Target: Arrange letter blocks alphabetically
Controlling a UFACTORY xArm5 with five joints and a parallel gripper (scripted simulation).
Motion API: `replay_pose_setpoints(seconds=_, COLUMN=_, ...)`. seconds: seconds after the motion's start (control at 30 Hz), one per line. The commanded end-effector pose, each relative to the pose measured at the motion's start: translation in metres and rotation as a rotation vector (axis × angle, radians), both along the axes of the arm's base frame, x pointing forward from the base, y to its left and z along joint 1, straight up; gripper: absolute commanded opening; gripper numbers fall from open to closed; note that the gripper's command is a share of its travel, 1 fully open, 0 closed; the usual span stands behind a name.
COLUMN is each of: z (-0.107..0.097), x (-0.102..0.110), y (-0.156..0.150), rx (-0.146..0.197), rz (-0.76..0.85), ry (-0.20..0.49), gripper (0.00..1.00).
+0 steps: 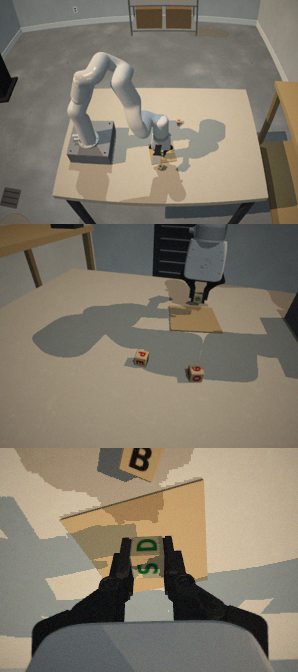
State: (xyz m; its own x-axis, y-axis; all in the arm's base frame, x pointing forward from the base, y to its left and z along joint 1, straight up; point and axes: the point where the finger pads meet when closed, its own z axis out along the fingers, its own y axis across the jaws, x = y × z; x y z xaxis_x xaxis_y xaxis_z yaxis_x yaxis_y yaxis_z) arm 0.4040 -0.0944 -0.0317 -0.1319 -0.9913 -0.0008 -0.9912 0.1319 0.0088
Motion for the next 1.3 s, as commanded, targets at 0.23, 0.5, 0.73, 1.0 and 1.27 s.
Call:
replay_pose_setpoints(seconds=0.23, z=-0.027, x=0.003, y=-0.001, rx=-0.001, rz=0.000, ry=-0.005, gripper=0.21)
replay_pose_setpoints(seconds=0.5, z=-0.029, x=0.003, y=-0.001, rx=-0.001, rz=0.000, ry=-0.005, gripper=0.21)
replay_pose_setpoints(seconds=0.73, z=-0.029, x=0.003, y=-0.001, rx=-0.001, rz=0.000, ry=-0.005, gripper=0.21)
replay_pose_setpoints(seconds=1.0, z=-0.029, x=0.003, y=-0.001, rx=-0.001, rz=0.000, ry=-0.005, gripper=0.21)
replay_pose_setpoints(seconds=1.27, z=-0.029, x=0.003, y=-0.001, rx=-0.001, rz=0.000, ry=-0.005, gripper=0.21)
